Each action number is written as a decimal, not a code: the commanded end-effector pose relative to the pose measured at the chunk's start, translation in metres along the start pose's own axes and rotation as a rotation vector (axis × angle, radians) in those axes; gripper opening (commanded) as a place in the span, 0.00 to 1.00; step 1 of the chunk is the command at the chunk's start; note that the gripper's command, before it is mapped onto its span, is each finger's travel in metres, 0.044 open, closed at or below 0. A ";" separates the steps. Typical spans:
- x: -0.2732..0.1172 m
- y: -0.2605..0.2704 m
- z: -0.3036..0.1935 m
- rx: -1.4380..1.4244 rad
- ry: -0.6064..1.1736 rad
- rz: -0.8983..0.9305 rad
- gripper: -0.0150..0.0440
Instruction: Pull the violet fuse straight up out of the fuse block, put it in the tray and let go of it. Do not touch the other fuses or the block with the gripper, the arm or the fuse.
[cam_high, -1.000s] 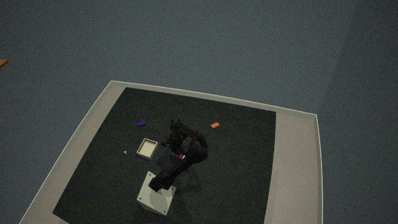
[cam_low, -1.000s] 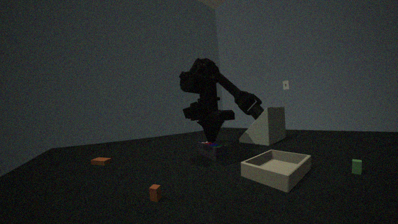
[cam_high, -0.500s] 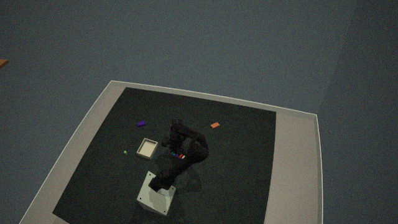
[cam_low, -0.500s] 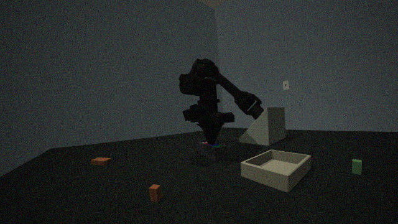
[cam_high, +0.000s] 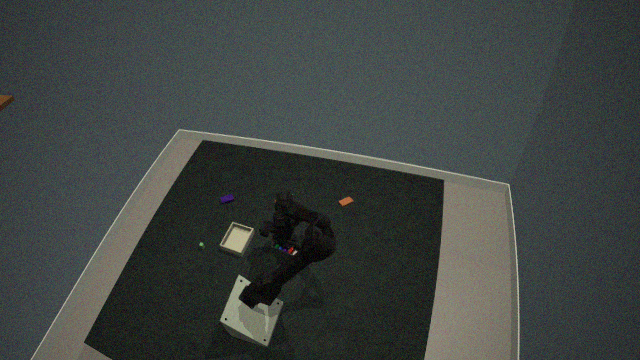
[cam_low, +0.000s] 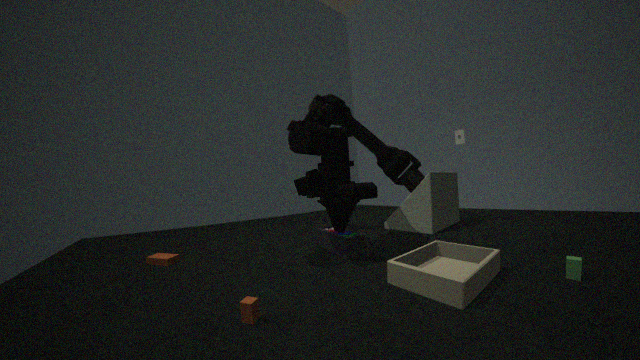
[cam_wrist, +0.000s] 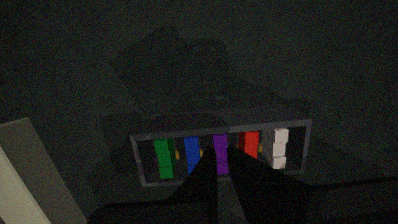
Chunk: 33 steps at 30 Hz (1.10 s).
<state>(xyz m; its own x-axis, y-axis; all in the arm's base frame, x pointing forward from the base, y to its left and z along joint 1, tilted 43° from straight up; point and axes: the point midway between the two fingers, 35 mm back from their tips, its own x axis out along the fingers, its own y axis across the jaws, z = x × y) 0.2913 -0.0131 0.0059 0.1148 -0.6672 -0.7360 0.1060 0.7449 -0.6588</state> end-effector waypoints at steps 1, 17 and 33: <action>0.000 0.000 0.000 0.001 0.000 0.000 0.25; -0.006 0.000 0.000 0.000 0.000 0.000 0.25; -0.014 0.001 0.001 -0.001 0.000 0.000 0.25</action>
<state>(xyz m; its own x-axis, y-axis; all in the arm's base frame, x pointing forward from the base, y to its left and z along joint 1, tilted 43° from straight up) 0.2902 -0.0050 0.0146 0.1158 -0.6700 -0.7333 0.1022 0.7424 -0.6622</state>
